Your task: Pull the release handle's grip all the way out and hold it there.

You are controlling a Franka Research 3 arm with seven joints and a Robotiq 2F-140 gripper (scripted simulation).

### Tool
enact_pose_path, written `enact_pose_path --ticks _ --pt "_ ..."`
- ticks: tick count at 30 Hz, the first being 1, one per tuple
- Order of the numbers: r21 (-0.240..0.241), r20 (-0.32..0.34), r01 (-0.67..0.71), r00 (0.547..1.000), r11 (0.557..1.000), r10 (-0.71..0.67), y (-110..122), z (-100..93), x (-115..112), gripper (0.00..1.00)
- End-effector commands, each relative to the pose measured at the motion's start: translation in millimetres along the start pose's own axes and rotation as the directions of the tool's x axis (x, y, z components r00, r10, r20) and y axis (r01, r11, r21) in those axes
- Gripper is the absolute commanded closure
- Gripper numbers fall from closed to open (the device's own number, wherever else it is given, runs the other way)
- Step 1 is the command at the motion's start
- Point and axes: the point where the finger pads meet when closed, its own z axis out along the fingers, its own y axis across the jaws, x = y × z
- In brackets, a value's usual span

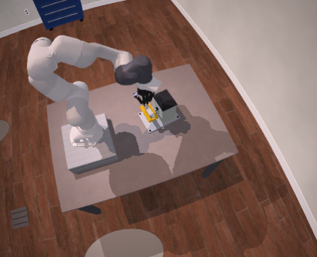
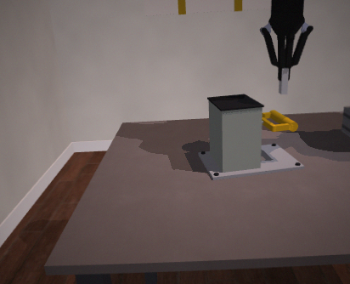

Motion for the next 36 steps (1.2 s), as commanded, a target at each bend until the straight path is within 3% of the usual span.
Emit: enact_pose_path --ticks 1,7,22,24,25,36 --pt "-0.002 -0.008 -0.191 0.982 0.982 0.19 0.7 -0.9 -1.8 1.0" --pt "0.0 -0.008 -0.272 0.962 0.962 0.272 0.6 -1.5 -1.8 1.0" --pt "0.004 -0.005 -0.582 0.813 0.813 0.582 0.1 -3.8 -2.0 1.0" --pt "0.004 -0.005 -0.582 0.813 0.813 0.582 0.1 -3.8 -2.0 1.0" --pt "0.005 -0.004 -0.626 0.78 0.78 0.626 0.1 -4.1 -2.1 1.0" --pt "0.006 -0.002 -0.787 0.617 0.617 0.787 -0.1 -5.1 -2.2 1.0"
